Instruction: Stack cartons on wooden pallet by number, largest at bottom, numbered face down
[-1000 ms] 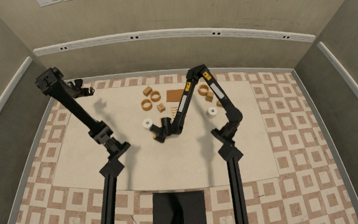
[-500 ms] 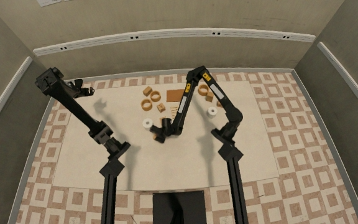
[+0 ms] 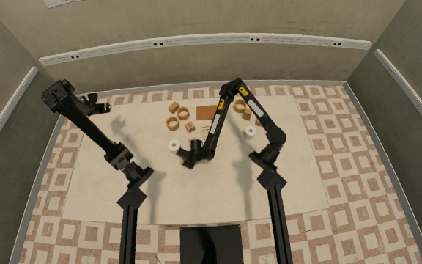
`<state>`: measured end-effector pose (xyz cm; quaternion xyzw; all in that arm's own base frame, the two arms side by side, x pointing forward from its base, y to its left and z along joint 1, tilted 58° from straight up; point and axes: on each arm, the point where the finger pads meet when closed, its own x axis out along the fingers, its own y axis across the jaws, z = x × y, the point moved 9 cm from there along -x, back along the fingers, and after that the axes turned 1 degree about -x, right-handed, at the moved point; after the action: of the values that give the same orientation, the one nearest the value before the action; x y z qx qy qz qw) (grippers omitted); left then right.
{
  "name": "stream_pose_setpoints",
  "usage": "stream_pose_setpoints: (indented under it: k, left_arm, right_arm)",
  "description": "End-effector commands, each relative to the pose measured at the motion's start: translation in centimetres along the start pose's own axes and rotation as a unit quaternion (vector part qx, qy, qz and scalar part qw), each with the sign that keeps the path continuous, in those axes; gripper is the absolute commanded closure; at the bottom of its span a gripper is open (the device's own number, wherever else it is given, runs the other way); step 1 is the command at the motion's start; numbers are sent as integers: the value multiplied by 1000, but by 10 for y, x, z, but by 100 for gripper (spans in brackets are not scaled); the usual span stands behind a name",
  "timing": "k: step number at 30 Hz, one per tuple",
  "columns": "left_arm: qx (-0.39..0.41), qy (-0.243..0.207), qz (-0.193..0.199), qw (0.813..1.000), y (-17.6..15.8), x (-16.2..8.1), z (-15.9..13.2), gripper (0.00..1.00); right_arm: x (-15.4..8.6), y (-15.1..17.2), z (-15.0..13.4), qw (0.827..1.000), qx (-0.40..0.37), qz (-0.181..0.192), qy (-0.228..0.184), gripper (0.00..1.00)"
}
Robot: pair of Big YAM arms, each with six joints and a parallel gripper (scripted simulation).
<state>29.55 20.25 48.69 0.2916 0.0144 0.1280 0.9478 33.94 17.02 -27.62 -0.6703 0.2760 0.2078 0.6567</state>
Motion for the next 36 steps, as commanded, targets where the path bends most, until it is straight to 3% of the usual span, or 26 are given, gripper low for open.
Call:
stream_pose_setpoints:
  k: [1, 27, 30, 36]
  left_arm:
    - [11, -9, 4, 1000, 6, 3, 8, 0]
    - [11, -9, 4, 1000, 6, 3, 8, 0]
    - [11, -9, 4, 1000, 6, 3, 8, 0]
    - [11, -9, 4, 1000, 6, 3, 8, 0]
  right_arm:
    - [7, -1, -6, 1000, 0, -3, 3, 50]
    - [6, -1, -3, 1000, -3, -1, -2, 50]
    - [1, 0, -5, 1000, -2, -2, -2, 22]
    - [-13, -3, 3, 1000, 3, -11, -15, 21]
